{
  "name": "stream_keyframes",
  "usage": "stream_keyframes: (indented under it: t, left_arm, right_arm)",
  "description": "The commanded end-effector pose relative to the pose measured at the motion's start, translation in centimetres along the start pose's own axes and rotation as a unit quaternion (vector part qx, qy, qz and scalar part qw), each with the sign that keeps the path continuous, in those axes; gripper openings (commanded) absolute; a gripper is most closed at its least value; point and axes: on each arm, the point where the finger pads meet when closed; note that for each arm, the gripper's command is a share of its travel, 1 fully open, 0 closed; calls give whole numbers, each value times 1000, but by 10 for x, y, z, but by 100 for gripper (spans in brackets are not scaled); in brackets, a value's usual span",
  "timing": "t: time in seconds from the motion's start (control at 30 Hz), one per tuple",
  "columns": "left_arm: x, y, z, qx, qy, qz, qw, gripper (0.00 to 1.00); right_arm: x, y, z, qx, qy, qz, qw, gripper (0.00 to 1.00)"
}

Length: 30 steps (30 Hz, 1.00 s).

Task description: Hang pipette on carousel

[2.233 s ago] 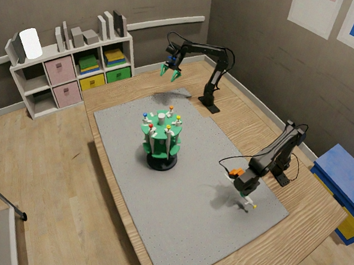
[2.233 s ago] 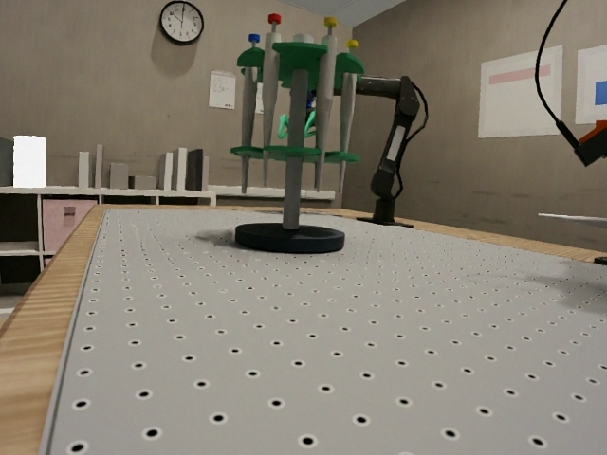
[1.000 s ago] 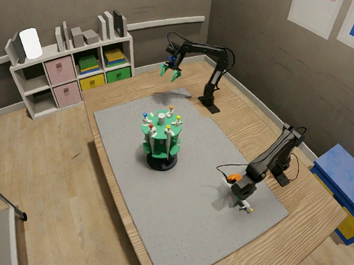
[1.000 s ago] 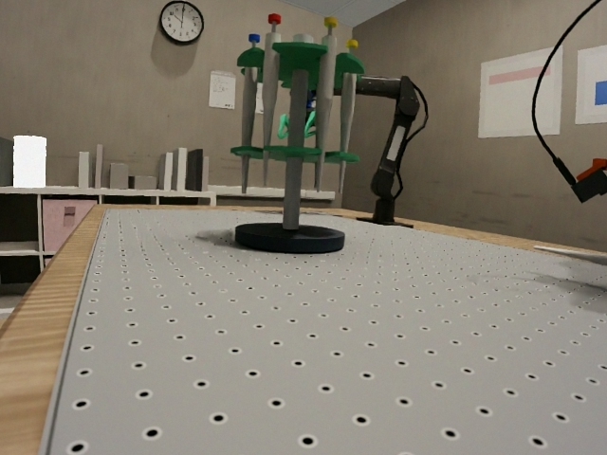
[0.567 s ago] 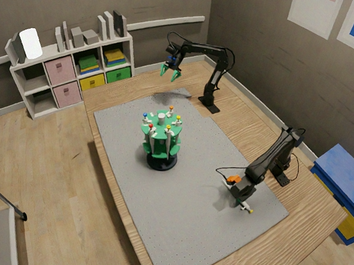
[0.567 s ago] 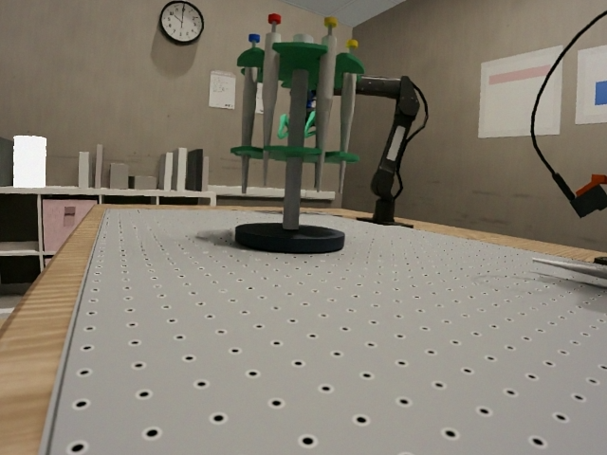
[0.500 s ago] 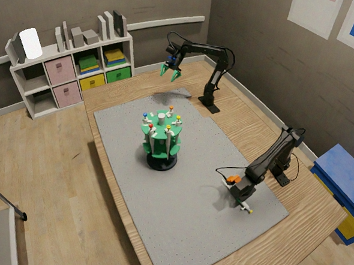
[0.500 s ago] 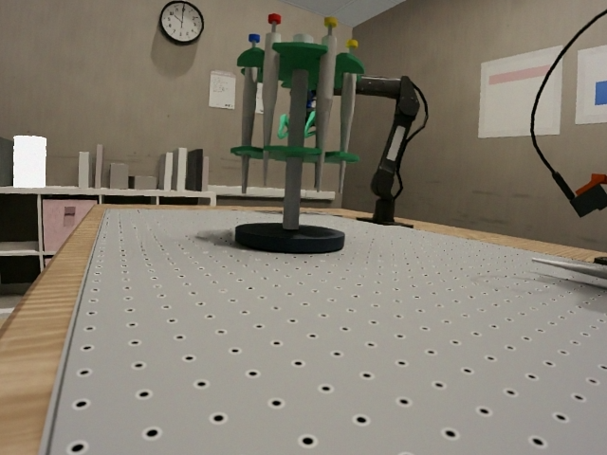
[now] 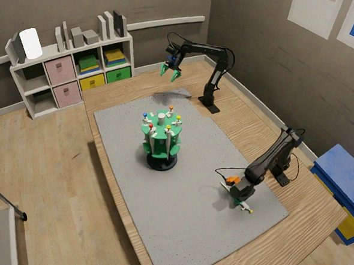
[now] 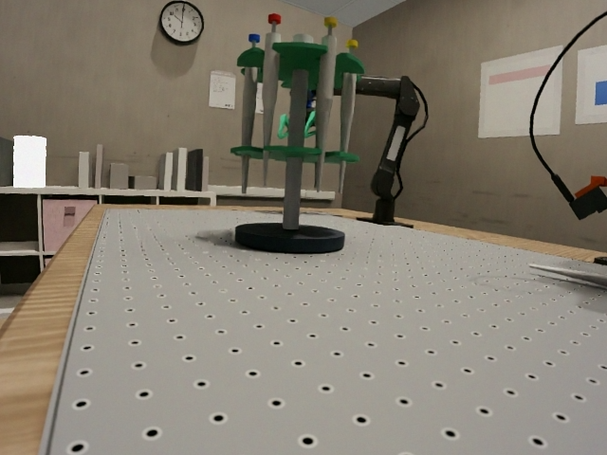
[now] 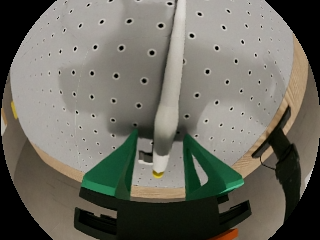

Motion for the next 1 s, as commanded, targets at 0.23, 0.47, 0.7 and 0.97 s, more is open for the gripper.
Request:
stream_keyframes:
  t: [0.23, 0.47, 0.7, 0.97]
  left_arm:
    - [-5, 3, 0, 0, -1, 9, 1000, 54]
    - [-5, 3, 0, 0, -1, 9, 1000, 54]
    - [-24, 7, -1, 0, -4, 23, 1000, 54]
    - [-45, 6, -1, 0, -4, 23, 1000, 54]
  right_arm:
    - [-1, -3, 5, -4, -11, 2, 1000, 100]
    - [-1, -3, 5, -4, -11, 2, 1000, 100]
    - [-1, -3, 5, -4, -11, 2, 1000, 100]
    - [-1, -3, 5, -4, -11, 2, 1000, 100]
Point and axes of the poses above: on each arm, the point where the finger pads meet when closed, its own x axis out along the fingers, its own y axis across the jaws, z = x × y, and after that the axes turned 6 degrees about x, right-handed
